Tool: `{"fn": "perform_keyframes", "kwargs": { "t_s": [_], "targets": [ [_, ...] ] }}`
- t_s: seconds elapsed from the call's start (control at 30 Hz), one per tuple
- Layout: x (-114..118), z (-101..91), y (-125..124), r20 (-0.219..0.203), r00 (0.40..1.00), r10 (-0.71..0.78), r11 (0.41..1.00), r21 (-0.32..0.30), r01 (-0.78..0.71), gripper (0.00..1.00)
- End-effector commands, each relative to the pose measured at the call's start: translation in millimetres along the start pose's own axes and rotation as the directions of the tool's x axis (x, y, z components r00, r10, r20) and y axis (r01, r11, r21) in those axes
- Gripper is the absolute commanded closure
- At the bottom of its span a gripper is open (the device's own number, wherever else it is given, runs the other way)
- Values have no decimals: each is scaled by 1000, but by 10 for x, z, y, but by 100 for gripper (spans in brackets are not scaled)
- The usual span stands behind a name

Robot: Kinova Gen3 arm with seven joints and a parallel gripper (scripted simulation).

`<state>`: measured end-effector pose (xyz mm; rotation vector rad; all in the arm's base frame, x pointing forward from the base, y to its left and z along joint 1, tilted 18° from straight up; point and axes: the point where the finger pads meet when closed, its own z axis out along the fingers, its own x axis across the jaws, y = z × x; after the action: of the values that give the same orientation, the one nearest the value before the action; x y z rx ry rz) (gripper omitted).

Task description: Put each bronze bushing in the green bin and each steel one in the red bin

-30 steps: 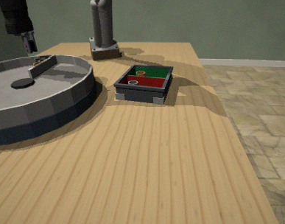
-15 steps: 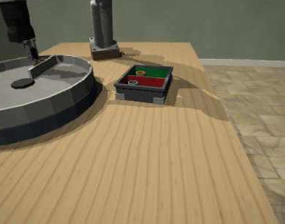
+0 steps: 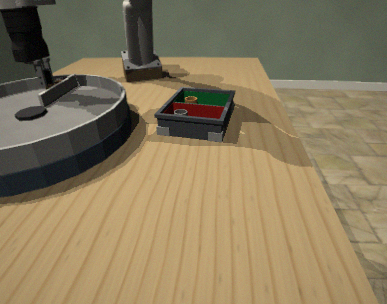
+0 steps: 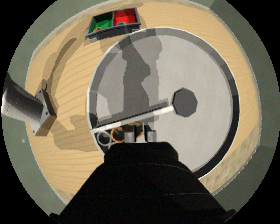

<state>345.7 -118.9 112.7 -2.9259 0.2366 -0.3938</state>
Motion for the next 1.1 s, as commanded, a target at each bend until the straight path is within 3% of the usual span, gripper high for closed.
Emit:
{"fn": "perform_keyframes", "kwargs": {
  "t_s": [0.0, 1.07],
  "targets": [
    [1, 20, 2, 0, 1000, 0, 1000, 0, 0, 60],
    [-2, 265, 5, 0, 1000, 1, 1000, 0, -1, 60]
  ]
}}
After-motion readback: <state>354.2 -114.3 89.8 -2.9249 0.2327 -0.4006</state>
